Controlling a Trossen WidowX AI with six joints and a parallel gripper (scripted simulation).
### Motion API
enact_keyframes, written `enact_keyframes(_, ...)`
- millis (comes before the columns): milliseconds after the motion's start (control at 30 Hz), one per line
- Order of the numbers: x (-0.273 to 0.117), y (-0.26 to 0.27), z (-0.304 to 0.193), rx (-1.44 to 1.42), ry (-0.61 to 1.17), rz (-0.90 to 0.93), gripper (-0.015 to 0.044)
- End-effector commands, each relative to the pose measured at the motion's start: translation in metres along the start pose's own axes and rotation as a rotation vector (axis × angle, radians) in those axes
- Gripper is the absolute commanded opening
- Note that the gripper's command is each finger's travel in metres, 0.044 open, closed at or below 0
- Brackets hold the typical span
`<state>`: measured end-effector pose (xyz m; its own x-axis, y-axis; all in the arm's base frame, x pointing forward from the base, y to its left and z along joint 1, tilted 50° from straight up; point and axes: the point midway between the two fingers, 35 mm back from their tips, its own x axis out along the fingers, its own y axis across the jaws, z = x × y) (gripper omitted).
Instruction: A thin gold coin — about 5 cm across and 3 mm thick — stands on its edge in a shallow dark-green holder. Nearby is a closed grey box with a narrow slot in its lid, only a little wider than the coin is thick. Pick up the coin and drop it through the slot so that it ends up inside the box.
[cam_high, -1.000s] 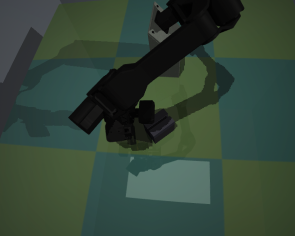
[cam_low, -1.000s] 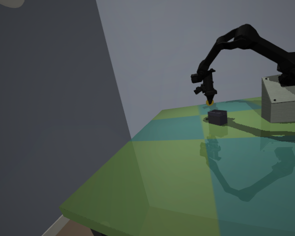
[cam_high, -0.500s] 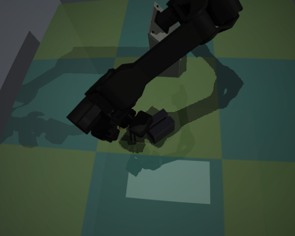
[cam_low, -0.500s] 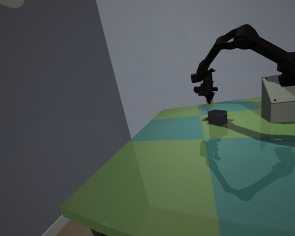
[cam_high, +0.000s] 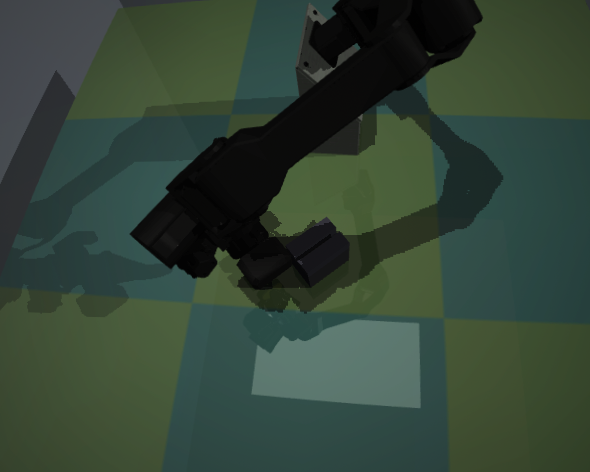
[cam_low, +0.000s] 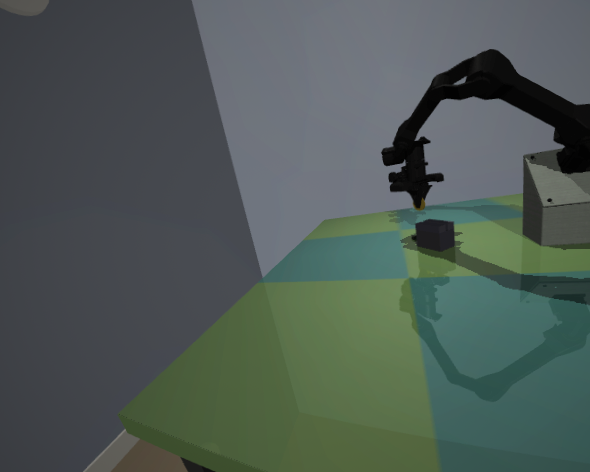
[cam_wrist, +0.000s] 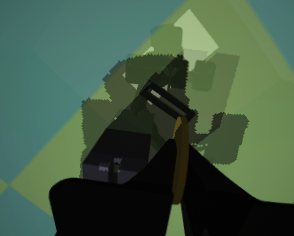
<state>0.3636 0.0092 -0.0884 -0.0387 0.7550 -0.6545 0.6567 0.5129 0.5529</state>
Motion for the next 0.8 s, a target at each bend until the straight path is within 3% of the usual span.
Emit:
enact_keyframes(0, 0.000, -0.001, 0.000, 0.023, 0.002, -0.004, 0.0000)
enact_keyframes(767, 0.000, 0.032, -0.049, 0.025, 0.002, -0.005, 0.0000)
